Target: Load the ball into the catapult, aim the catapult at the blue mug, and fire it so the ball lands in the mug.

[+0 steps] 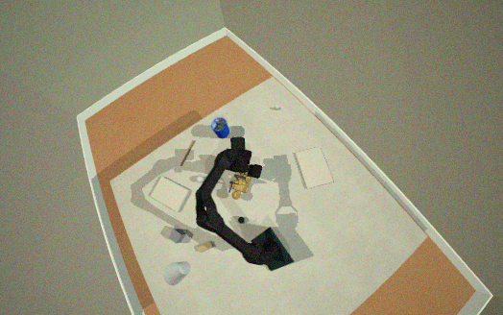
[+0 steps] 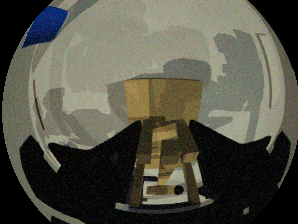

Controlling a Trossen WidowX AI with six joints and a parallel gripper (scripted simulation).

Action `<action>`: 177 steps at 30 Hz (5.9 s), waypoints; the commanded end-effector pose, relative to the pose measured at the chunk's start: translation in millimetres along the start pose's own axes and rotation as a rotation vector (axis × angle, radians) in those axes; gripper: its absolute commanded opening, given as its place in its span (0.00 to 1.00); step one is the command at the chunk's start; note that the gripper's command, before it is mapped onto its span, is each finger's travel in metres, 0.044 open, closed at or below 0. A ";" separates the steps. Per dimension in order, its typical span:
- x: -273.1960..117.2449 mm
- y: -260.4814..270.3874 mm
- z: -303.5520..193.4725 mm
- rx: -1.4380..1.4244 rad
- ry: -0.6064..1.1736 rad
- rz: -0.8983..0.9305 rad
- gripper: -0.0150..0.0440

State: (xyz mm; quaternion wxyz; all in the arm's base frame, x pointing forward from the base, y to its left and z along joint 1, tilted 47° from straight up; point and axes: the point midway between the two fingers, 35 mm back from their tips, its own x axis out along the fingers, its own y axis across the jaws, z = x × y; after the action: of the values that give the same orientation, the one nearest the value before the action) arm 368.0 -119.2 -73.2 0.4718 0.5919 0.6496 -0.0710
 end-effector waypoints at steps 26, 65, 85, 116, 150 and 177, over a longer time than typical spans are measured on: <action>-48.6 2.0 0.5 -0.423 0.002 0.001 0.25; -12.4 19.5 -4.7 -0.712 0.004 0.005 0.25; -2.1 21.3 -6.1 -0.723 0.007 0.001 0.52; -58.1 18.7 -6.4 -0.718 0.003 0.003 1.00; -5.9 19.2 -6.9 -0.719 0.004 0.006 1.00; -2.8 20.5 -6.3 -0.727 0.000 0.003 0.40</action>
State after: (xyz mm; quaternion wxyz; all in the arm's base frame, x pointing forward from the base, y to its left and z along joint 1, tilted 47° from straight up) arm 381.6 -109.1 -60.3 0.6515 0.3866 0.6314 0.1653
